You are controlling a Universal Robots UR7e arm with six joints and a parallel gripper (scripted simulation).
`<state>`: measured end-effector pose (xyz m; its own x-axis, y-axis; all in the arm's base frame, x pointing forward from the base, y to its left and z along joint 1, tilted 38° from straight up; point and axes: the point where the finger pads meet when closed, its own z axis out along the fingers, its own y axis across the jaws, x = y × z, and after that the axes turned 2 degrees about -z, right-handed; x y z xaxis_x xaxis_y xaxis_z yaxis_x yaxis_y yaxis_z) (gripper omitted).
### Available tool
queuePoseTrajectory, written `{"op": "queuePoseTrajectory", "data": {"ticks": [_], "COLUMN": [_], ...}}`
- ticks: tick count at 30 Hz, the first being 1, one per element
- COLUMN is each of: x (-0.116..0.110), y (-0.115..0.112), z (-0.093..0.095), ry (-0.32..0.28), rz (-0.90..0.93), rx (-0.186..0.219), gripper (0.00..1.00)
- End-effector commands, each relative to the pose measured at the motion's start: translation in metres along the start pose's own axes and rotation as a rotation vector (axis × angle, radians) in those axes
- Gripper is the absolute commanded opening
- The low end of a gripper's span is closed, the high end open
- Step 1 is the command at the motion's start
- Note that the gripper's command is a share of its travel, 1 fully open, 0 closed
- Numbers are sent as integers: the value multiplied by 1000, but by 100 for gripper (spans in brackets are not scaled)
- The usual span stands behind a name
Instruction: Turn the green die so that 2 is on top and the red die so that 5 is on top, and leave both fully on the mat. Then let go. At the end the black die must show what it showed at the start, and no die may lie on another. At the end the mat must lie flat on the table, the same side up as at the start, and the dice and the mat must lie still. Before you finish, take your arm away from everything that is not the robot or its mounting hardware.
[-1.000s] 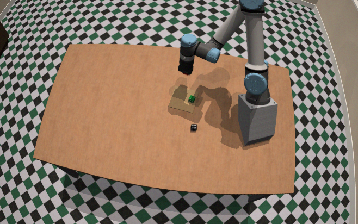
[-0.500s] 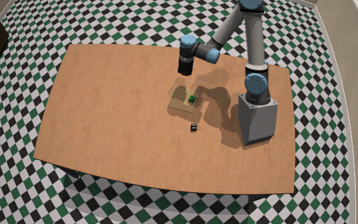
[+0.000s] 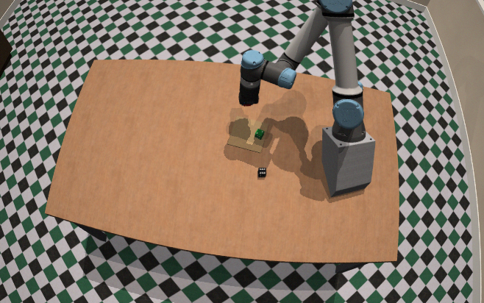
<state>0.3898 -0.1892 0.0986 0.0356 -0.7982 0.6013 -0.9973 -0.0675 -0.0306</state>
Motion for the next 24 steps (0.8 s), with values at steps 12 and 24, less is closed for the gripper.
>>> {"op": "queuePoseTrajectory", "data": {"ticks": [12, 24], "x": [-27, -57], "y": [-24, -41], "z": [3, 5], "ry": [-5, -8], "rz": [-475, -906], "rx": [1, 3], "gripper": [57, 57]}}
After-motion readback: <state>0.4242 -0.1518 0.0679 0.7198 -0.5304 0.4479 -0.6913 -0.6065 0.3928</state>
